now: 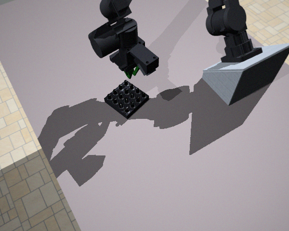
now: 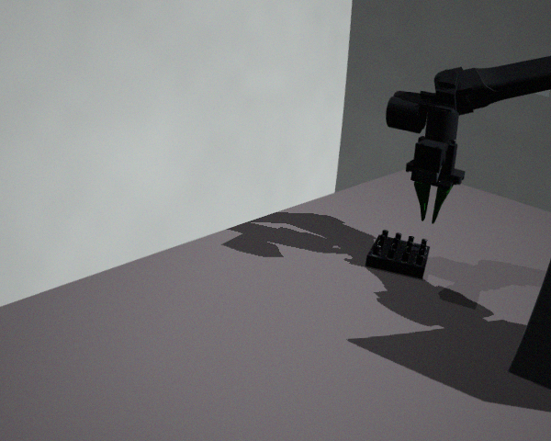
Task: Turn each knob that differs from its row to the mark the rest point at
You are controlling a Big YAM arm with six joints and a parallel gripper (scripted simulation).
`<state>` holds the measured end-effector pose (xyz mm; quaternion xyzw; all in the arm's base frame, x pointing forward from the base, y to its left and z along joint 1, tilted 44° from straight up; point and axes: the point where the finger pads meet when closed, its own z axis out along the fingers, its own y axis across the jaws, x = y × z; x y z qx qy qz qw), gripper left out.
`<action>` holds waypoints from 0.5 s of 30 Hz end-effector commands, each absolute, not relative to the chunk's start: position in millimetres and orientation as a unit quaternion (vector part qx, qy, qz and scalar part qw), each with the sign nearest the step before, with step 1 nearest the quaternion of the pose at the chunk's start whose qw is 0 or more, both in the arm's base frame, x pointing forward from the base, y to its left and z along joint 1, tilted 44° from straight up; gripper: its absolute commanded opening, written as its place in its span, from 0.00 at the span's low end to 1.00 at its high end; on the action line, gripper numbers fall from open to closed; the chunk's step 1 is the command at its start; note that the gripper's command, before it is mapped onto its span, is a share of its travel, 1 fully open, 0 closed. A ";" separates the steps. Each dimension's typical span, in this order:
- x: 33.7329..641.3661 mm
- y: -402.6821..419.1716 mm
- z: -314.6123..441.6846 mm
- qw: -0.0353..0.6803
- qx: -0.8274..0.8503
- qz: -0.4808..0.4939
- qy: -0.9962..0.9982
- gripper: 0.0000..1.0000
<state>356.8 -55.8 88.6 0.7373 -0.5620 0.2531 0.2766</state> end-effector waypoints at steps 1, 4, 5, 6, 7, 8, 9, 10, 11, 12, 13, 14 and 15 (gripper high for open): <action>368.8 -44.9 108.0 0.274 0.782 0.247 -0.502 0.18; 371.0 -47.4 109.3 0.276 0.787 0.244 -0.494 0.18; 371.0 -47.3 109.4 0.277 0.788 0.244 -0.493 0.18; 371.0 -47.2 109.4 0.277 0.788 0.244 -0.493 0.18; 371.0 -47.3 109.4 0.277 0.788 0.244 -0.493 0.18; 371.0 -47.2 109.4 0.277 0.788 0.244 -0.493 0.18; 371.0 -47.3 109.4 0.277 0.788 0.244 -0.493 0.18; 371.0 -47.3 109.4 0.277 0.788 0.244 -0.493 0.18; 371.0 -47.3 109.4 0.277 0.788 0.244 -0.493 0.18; 371.1 -47.4 109.5 0.277 0.788 0.244 -0.493 0.18; 371.1 -47.4 109.5 0.277 0.788 0.244 -0.493 0.18; 371.1 -47.4 109.5 0.277 0.788 0.244 -0.493 0.18; 371.1 -47.4 109.6 0.277 0.788 0.244 -0.493 0.18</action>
